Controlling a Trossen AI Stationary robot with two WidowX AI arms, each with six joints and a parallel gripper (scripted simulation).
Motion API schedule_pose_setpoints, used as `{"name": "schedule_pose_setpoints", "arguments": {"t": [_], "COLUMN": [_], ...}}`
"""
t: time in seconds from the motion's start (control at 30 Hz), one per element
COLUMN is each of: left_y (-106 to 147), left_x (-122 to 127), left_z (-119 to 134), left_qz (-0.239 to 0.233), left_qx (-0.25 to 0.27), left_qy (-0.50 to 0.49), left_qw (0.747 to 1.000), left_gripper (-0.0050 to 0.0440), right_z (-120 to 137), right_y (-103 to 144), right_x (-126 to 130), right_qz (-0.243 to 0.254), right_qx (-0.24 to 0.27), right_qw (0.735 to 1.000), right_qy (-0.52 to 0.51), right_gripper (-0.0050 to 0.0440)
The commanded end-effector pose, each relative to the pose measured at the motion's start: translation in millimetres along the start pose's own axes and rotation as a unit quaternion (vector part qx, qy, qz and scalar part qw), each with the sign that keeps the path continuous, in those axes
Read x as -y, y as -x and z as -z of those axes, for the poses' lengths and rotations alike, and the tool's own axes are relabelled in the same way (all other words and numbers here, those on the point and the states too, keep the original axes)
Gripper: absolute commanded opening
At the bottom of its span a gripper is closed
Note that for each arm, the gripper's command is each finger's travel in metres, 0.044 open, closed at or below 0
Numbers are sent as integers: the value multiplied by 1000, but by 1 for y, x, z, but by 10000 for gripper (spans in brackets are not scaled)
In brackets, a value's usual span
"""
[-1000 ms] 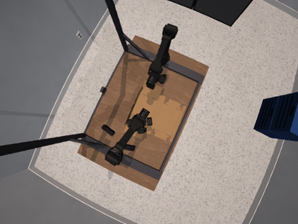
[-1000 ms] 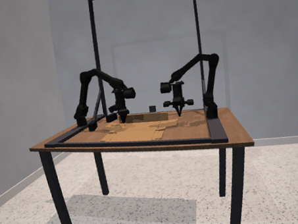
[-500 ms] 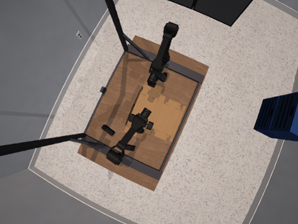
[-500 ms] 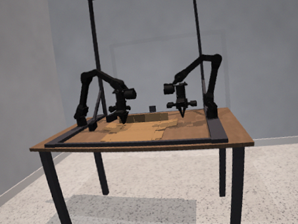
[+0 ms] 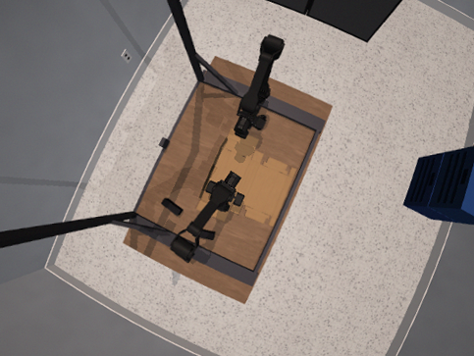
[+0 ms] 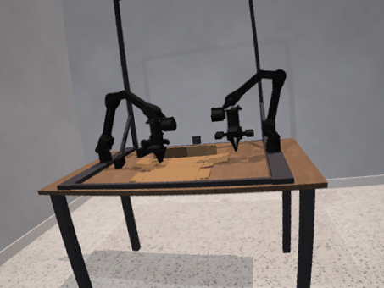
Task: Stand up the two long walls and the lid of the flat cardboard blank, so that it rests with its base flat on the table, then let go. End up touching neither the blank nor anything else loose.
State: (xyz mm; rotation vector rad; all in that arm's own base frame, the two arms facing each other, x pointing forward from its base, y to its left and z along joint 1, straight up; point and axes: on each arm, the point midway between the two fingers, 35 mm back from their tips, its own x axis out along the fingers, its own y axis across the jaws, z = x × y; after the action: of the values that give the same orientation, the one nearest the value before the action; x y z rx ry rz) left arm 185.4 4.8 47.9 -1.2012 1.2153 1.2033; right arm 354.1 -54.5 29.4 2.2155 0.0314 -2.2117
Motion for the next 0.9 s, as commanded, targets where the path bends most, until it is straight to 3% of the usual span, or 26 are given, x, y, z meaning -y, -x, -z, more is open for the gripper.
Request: {"name": "schedule_pose_setpoints", "arguments": {"t": [0.0,0.13,0.2,0.4,0.87], "left_y": [6,15,15,18,18], "left_x": [12,53,53,111,115], "left_z": [-2,-14,-14,-39,-41], "left_qz": [8,9,9,11,11], "left_qx": [-1,-1,-1,0,0], "left_qy": [2,2,2,2,2], "left_qw": [1000,1000,1000,1000,1000], "left_gripper": [0,0,0,0,0], "right_z": [2,2,2,2,3], "right_y": [4,4,4,4,-3], "right_x": [-1,-1,-1,-1,0], "right_qz": [-2,-2,-2,-2,-2], "right_qx": [-7,-7,-7,-7,-9], "right_qw": [1000,1000,1000,1000,1000], "right_qy": [-2,-2,-2,-2,0], "right_gripper": [96,96,96,96,96]}}
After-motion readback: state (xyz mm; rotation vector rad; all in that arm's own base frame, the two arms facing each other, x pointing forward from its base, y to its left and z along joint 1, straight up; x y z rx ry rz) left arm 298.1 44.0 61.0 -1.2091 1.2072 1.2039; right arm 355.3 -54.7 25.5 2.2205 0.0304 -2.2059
